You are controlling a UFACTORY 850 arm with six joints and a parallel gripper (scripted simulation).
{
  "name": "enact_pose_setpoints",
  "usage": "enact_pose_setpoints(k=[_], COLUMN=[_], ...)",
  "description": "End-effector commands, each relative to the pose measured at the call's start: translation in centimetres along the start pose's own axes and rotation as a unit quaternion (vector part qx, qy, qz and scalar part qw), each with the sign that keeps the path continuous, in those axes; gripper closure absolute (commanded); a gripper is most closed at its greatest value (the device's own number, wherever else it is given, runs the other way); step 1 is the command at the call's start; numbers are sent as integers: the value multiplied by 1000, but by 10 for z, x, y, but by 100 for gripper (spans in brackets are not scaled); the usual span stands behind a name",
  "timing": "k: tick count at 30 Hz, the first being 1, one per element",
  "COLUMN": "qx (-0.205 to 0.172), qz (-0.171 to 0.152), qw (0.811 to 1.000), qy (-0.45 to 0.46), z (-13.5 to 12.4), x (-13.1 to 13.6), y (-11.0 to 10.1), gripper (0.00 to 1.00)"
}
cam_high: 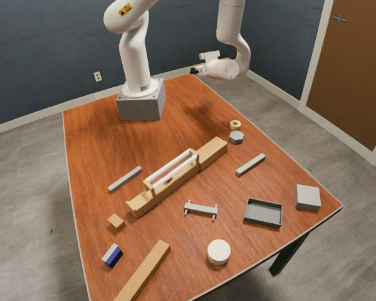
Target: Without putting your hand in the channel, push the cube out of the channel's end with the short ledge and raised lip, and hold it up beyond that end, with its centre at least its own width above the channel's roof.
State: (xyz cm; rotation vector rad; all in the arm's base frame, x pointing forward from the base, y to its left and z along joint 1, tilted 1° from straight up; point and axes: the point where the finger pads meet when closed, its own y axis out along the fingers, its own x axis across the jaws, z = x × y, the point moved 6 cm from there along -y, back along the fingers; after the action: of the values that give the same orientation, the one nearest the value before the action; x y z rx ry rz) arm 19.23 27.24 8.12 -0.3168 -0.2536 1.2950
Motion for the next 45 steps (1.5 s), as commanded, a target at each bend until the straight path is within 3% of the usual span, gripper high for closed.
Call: enact_pose_setpoints(k=[1,17,18,22,26,27,28,29,30,31,32,34,35,37,38,39,43,44,45], qx=[0,0,0,-23,-95,-104,-124,-131,-153,-161,-180,-180,-218,-220,-243,-248,-294,-294,-311], qz=[0,0,0,9,47,51,65,70,87,92,110,110,145,148,176,181,251,251,287], qw=[1000,1000,1000,999,979,975,964,959,944,938,922,922,883,879,849,842,760,759,717], qy=[0,0,-1,-44,-176,-191,-226,-241,-278,-293,-325,-325,-391,-396,-434,-443,-523,-523,-554], z=[0,0,0,-11,-53,-52,-66,-66,-81,-81,-93,-93,-111,-110,-122,-124,-144,-147,-151], x=[0,0,0,1,2,3,3,3,3,3,2,2,1,1,0,-1,-5,-6,-8], y=[0,0,-1,-15,-70,-70,-91,-91,-115,-116,-139,-139,-174,-174,-202,-206,-265,-272,-294], gripper=[0,0,100,100,100,100,100,100,100,100,100,100,100,100,100,100,100,100,100])
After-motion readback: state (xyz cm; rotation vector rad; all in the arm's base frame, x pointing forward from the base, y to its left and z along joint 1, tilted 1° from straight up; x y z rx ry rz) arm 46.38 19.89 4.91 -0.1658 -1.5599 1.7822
